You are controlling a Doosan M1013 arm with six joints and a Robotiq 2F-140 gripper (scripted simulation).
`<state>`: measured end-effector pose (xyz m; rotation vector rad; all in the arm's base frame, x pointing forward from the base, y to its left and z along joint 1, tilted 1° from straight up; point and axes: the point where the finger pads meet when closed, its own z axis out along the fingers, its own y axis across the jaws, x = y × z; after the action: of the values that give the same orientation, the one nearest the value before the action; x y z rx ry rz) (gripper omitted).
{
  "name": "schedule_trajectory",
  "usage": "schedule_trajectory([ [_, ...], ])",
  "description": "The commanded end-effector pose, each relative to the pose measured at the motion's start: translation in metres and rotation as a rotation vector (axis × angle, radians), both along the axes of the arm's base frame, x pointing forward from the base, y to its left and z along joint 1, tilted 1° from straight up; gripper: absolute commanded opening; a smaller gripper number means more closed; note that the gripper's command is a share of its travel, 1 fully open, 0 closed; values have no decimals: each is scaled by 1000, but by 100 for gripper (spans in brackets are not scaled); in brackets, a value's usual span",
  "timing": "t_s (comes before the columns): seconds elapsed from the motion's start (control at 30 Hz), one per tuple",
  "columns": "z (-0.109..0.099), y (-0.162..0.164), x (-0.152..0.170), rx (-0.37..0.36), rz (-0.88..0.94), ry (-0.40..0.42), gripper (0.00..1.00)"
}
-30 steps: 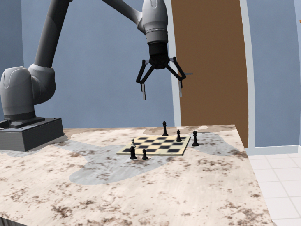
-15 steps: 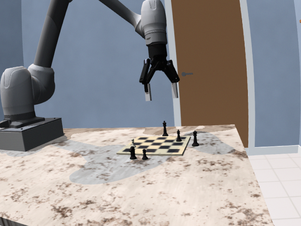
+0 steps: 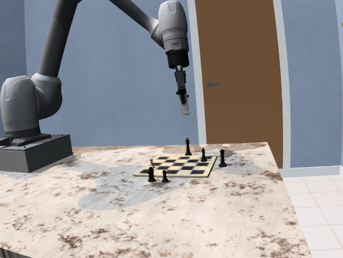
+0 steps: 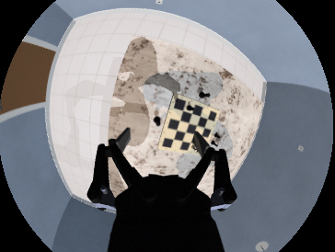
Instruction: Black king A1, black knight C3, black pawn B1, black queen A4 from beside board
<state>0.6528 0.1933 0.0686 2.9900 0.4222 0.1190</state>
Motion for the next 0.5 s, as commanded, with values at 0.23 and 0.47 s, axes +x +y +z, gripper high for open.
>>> schedule_trajectory([
  [0.23, -1, 0, 0, -30, 659, 62, 100],
  [0.47, -1, 0, 0, -47, 1004, 98, 100],
])
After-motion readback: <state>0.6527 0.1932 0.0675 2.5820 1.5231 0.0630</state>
